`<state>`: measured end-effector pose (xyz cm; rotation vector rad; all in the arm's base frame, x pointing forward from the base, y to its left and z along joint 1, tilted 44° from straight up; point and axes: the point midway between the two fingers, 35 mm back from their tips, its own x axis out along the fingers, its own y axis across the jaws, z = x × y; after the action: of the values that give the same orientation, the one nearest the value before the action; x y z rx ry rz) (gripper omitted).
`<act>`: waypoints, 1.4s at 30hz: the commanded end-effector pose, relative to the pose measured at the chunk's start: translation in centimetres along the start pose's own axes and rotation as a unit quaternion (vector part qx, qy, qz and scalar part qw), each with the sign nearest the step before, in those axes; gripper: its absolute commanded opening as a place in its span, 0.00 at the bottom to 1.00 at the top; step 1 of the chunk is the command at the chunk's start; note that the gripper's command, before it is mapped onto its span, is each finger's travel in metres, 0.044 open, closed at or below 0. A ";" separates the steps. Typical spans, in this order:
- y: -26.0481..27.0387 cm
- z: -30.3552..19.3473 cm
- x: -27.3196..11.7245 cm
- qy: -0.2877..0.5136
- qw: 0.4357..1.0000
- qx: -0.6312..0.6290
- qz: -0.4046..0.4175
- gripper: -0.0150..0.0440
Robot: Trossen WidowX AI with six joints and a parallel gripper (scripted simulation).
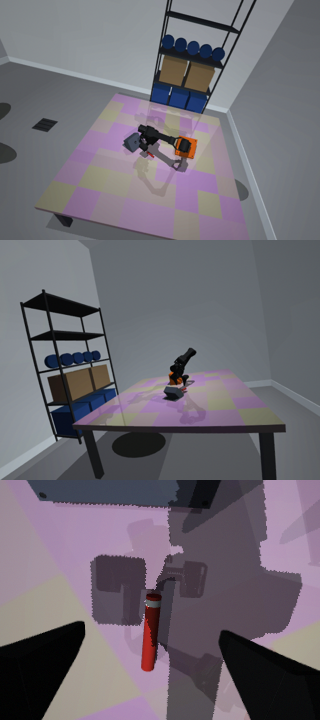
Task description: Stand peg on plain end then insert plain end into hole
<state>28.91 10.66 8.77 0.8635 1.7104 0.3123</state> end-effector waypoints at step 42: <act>0.0 -0.3 5.3 0.002 1.000 0.003 0.004 0.56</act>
<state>28.13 14.32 5.06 0.8679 1.7126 0.3159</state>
